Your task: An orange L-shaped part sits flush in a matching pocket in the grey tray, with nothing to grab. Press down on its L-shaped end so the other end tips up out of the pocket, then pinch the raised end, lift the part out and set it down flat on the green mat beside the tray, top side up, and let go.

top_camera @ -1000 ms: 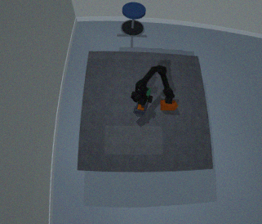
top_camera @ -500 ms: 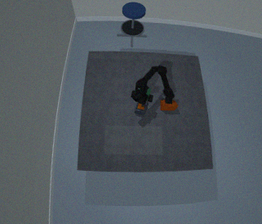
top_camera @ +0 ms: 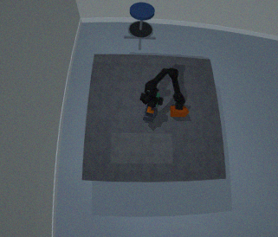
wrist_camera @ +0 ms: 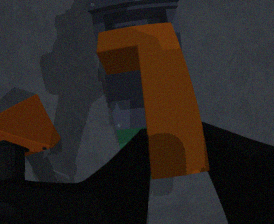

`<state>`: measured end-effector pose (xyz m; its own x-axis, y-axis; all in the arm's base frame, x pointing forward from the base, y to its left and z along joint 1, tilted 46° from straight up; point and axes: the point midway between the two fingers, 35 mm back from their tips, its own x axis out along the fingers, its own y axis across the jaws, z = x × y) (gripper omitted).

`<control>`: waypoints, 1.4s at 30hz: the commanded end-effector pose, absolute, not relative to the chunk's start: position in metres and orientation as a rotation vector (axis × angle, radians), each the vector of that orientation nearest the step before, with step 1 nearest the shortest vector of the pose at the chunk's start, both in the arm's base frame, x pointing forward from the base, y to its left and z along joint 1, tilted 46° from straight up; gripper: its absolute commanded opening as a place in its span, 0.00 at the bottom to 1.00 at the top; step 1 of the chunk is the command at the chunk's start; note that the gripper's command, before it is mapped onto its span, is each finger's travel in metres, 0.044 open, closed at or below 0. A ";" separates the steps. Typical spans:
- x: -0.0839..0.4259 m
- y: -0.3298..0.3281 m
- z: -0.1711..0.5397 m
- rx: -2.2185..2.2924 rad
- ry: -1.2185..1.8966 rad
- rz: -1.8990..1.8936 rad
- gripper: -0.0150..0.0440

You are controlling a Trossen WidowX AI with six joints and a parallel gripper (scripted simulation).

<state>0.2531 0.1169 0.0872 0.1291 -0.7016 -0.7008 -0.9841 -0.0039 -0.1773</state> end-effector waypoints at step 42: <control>0.225 0.009 0.174 -1.784 1.609 0.562 0.25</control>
<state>0.2247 0.0123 0.1768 0.1523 -0.6913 -0.7063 -0.9814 -0.0210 -0.1910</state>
